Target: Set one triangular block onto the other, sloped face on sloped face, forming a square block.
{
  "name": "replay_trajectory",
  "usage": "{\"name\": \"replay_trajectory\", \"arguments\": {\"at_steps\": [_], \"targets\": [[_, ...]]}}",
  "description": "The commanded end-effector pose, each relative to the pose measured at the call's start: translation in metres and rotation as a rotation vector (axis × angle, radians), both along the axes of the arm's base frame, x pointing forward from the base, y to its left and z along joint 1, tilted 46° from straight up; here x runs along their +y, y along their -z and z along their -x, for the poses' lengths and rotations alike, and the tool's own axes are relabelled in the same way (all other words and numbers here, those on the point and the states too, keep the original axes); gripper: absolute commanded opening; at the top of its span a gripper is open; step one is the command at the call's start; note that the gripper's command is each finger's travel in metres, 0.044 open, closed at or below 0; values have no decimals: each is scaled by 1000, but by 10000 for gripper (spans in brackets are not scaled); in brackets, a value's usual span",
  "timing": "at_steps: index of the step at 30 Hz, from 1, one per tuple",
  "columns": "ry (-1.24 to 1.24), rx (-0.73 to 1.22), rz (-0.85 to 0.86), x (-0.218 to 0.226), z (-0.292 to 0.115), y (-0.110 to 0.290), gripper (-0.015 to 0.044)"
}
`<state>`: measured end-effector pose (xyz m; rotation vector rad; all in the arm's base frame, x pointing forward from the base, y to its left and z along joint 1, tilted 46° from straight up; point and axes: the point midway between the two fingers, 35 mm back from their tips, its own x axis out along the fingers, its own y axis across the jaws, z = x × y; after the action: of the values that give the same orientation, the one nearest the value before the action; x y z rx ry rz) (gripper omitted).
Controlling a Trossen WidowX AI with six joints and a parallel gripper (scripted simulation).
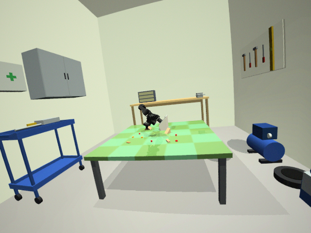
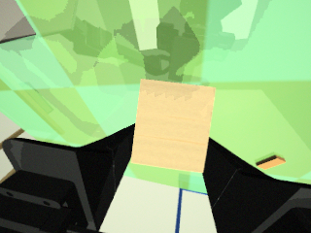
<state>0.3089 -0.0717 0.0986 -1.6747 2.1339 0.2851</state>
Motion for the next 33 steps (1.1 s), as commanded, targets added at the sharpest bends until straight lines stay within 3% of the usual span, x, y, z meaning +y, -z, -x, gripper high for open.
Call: {"name": "replay_trajectory", "arguments": {"at_steps": [1,33], "targets": [[-12,71,-67,-2,-1,-2,0],[-431,645,-665,-9,-3,-12,0]]}}
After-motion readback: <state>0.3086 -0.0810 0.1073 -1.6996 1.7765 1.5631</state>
